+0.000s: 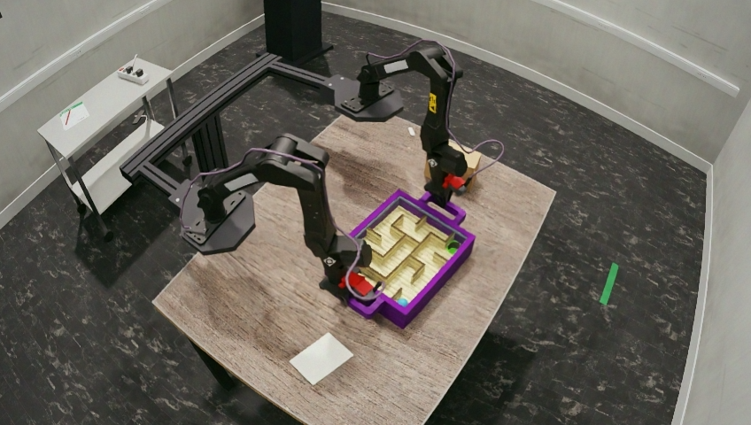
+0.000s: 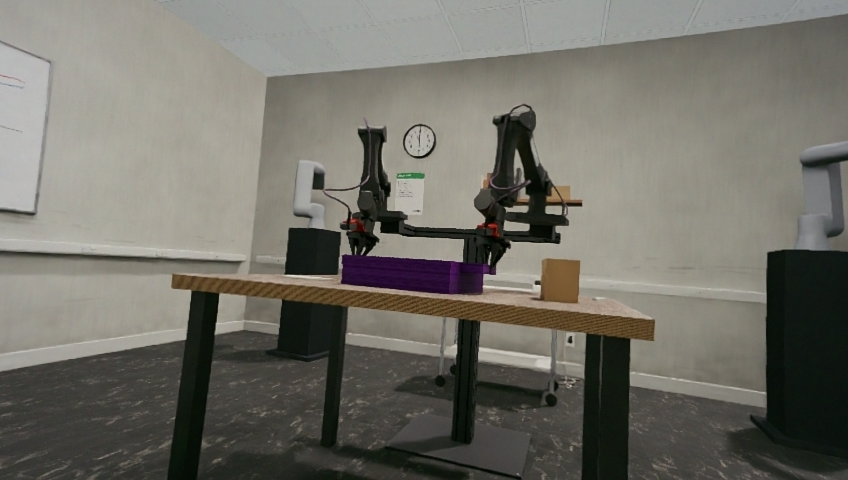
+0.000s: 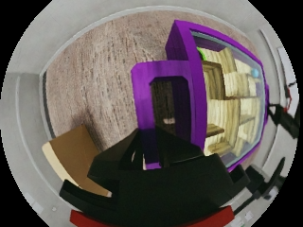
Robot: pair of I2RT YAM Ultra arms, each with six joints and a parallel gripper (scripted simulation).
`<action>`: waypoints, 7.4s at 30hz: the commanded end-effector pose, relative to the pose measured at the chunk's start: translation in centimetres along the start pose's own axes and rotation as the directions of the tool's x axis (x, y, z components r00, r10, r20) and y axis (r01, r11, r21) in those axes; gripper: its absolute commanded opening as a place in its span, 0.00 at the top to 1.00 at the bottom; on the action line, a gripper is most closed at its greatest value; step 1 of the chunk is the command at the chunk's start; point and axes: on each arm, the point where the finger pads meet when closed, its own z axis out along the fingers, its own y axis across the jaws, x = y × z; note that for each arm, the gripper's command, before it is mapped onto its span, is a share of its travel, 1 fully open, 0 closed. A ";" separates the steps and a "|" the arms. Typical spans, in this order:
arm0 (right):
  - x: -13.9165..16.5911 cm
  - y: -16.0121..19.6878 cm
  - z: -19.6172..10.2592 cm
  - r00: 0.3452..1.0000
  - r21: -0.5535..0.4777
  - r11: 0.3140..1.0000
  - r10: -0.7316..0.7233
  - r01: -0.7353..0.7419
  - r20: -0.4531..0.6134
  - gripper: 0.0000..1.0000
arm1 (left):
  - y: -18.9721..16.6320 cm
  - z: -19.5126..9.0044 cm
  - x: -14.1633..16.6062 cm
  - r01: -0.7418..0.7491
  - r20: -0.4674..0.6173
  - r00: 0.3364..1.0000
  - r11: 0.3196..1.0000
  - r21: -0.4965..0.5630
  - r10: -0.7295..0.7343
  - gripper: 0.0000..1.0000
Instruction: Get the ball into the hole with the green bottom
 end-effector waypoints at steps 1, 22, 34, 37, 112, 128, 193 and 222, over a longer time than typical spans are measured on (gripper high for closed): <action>1.7 -0.4 0.5 0.999 0.000 1.000 0.006 -0.006 -0.032 1.00 | -0.6 -0.5 -2.1 -0.007 0.043 0.999 1.000 0.018 0.006 1.00; -0.1 0.2 -0.8 1.000 -0.015 1.000 0.010 -0.010 -0.002 1.00 | -0.4 -1.0 -1.1 -0.011 0.018 1.000 1.000 0.015 0.011 1.00; -1.5 0.1 -2.0 1.000 0.002 1.000 0.005 -0.005 0.028 1.00 | 0.1 -2.1 -2.0 -0.003 0.034 0.999 1.000 -0.003 0.003 1.00; -3.8 0.6 -2.1 0.997 -0.014 1.000 0.018 -0.017 0.071 1.00 | 0.1 -2.2 -3.7 0.008 0.071 0.997 1.000 0.002 -0.008 1.00; -3.5 0.1 -3.2 0.994 0.005 1.000 0.022 -0.023 0.110 1.00 | -0.3 -3.7 -5.1 -0.002 0.150 0.989 1.000 0.015 0.000 1.00; -5.0 0.5 -3.7 0.990 -0.014 1.000 0.013 -0.011 0.144 1.00 | 0.0 -3.0 -4.8 0.014 0.139 0.990 1.000 -0.003 -0.013 1.00; -7.3 1.0 -4.1 0.983 -0.029 0.999 0.027 -0.022 0.182 1.00 | 0.2 -3.0 -4.5 -0.002 0.127 0.992 1.000 -0.011 0.004 1.00; -4.2 0.5 -4.4 0.991 0.033 0.999 -0.003 -0.001 0.130 1.00 | -0.1 -2.0 -3.8 0.004 0.138 0.990 0.999 0.036 -0.009 1.00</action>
